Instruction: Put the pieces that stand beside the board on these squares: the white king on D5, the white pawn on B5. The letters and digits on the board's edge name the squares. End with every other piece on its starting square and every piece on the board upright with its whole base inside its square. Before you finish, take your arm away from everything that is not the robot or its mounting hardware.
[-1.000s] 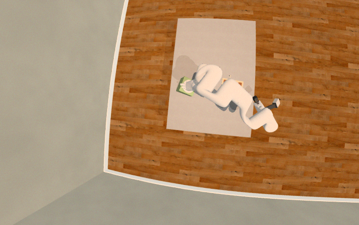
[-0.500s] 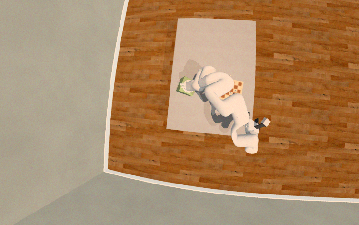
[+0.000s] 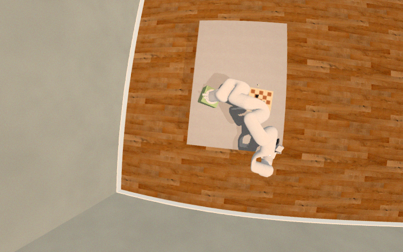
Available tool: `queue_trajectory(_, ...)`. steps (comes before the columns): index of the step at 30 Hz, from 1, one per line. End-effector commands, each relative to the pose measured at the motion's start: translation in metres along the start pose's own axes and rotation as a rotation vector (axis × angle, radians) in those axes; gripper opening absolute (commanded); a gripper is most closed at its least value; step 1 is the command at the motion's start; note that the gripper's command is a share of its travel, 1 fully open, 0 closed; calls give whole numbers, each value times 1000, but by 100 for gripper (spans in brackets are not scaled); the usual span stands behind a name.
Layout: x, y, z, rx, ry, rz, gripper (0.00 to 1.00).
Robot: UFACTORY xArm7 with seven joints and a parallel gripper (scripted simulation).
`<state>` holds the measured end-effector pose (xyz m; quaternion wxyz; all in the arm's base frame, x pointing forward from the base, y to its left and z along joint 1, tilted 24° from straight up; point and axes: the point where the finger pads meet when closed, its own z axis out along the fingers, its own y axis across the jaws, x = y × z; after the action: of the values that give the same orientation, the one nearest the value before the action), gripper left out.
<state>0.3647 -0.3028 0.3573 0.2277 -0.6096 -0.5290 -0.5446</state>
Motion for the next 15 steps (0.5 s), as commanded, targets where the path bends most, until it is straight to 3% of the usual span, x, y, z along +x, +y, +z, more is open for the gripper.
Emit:
queue_trajectory(1, -46, 1, 8, 105, 127, -81, 100)
queue_trajectory(6, -87, -6, 20, 119, 190, -129, 100)
queue_trajectory(8, -87, -6, 20, 119, 190, -129, 100)
queue_trajectory(15, -131, -18, 38, 136, 252, -178, 100)
